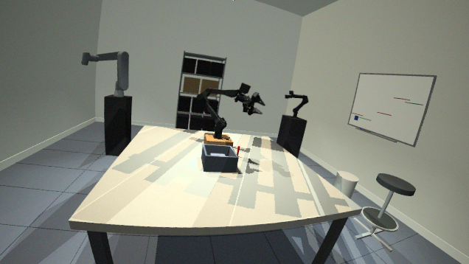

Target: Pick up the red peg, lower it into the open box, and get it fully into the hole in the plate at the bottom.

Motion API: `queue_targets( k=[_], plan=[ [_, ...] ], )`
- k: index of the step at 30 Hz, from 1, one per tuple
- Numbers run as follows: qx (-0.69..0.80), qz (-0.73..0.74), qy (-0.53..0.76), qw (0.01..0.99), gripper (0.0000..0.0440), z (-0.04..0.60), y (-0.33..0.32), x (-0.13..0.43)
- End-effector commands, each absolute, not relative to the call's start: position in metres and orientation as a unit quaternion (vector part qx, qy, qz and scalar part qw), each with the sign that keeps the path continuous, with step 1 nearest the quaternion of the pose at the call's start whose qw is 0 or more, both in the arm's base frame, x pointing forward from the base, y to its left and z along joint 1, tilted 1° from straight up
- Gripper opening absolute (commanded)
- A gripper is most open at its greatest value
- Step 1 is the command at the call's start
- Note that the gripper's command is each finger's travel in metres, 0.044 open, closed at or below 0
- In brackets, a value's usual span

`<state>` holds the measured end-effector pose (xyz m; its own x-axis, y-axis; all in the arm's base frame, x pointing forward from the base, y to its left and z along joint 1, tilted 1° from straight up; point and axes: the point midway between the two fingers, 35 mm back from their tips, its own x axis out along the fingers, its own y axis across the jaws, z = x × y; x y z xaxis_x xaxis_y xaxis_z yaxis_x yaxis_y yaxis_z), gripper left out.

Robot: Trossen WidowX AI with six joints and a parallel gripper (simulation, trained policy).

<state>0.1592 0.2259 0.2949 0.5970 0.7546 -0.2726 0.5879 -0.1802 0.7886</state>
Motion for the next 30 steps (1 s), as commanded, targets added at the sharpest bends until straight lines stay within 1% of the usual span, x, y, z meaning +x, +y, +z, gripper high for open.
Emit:
queue_targets(
  k=[1, 2, 3, 10, 16, 23, 30],
  plan=[
    [0.758, 0.085, 0.434, 0.48, 0.0419, 0.293, 0.223, 0.163],
    [0.751, 0.081, 0.43, 0.495, 0.0435, 0.291, 0.22, 0.165],
    [0.743, 0.075, 0.427, 0.509, 0.044, 0.289, 0.217, 0.168],
    [0.68, 0.026, 0.422, 0.599, 0.044, 0.272, 0.193, 0.18],
    [0.615, -0.025, 0.438, 0.656, 0.044, 0.252, 0.173, 0.185],
    [0.53, -0.09, 0.476, 0.696, 0.044, 0.222, 0.154, 0.186],
    [0.442, -0.153, 0.528, 0.709, 0.044, 0.188, 0.138, 0.182]
  ],
)
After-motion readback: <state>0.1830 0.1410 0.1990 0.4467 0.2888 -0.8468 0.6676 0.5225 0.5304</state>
